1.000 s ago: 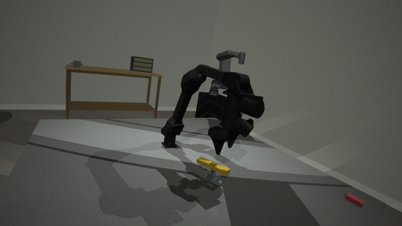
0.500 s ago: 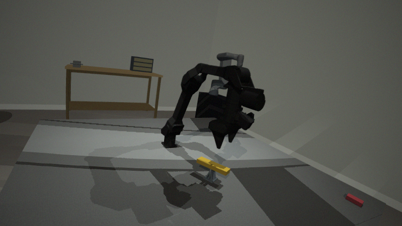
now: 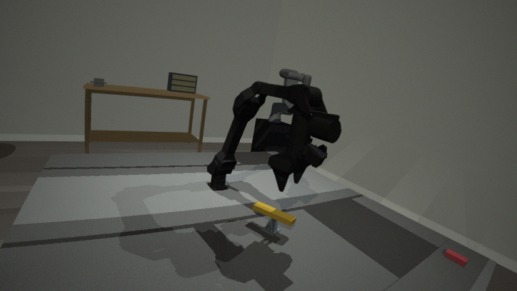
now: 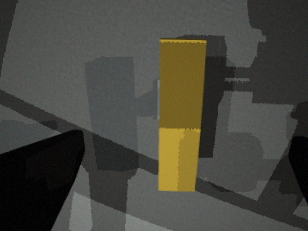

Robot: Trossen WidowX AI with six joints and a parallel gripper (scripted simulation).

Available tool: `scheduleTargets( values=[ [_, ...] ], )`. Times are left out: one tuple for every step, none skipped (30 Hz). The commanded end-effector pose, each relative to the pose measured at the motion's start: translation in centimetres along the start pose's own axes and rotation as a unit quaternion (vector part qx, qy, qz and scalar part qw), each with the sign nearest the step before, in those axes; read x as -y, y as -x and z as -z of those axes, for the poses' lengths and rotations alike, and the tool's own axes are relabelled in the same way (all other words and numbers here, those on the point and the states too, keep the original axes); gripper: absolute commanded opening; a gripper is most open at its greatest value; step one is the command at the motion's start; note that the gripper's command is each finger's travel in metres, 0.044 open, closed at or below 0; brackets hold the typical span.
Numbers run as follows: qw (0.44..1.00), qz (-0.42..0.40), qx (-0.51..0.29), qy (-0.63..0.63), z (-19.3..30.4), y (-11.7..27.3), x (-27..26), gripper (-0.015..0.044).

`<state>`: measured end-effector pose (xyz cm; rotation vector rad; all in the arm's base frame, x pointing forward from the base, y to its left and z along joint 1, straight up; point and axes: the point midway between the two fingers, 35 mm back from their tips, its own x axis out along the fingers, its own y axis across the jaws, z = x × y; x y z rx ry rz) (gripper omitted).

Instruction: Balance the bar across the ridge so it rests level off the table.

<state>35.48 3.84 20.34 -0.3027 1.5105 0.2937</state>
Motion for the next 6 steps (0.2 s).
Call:
scheduleTargets(
  values=[
    [1.0, 0.0, 0.001, 0.0, -0.03, 0.07, 0.0, 0.044],
    [1.0, 0.0, 0.001, 0.0, -0.03, 0.07, 0.0, 0.044],
    [1.0, 0.0, 0.001, 0.0, -0.03, 0.07, 0.0, 0.044],
    [1.0, 0.0, 0.001, 0.0, -0.03, 0.07, 0.0, 0.044],
    [1.0, 0.0, 0.001, 0.0, -0.03, 0.07, 0.0, 0.044],
    [1.0, 0.0, 0.001, 0.0, -0.03, 0.07, 0.0, 0.044]
  ],
)
